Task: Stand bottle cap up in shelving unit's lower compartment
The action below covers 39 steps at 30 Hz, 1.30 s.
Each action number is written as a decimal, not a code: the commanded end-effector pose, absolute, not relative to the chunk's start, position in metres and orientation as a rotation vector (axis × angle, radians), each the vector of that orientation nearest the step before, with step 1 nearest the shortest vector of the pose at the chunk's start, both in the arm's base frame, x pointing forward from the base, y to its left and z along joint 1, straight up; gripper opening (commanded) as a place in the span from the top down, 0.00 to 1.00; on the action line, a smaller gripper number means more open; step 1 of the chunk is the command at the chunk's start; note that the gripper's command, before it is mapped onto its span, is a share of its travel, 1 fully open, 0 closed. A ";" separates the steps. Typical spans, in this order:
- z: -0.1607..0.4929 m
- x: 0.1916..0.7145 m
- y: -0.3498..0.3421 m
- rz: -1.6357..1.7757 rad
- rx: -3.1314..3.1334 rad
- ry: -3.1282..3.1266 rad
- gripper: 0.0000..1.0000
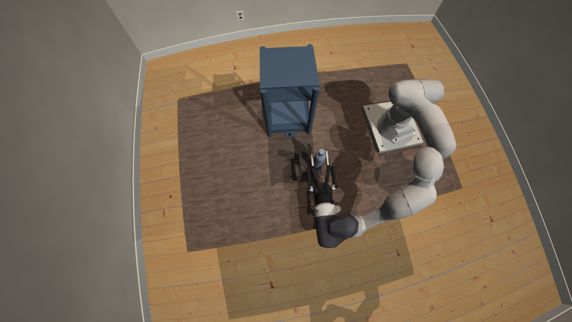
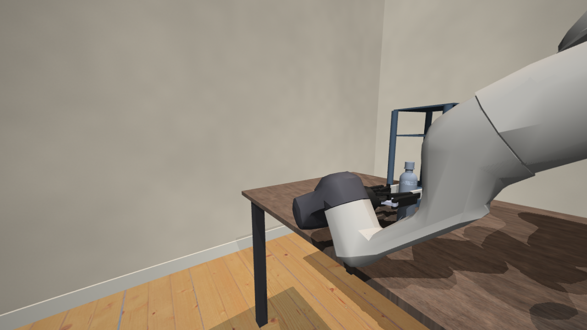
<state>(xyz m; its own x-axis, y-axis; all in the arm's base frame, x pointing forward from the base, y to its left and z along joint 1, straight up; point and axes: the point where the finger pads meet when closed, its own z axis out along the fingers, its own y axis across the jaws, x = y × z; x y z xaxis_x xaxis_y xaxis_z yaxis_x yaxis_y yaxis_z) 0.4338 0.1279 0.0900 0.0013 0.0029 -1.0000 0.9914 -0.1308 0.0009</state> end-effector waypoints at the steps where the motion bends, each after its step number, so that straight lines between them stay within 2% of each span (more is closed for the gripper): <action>1: 0.089 0.434 0.128 -1.298 1.310 1.145 0.60; 4: 0.089 0.434 0.128 -1.298 1.310 1.145 0.60; 5: 0.089 0.434 0.128 -1.298 1.310 1.145 1.00; 39: 0.089 0.434 0.128 -1.298 1.310 1.145 1.00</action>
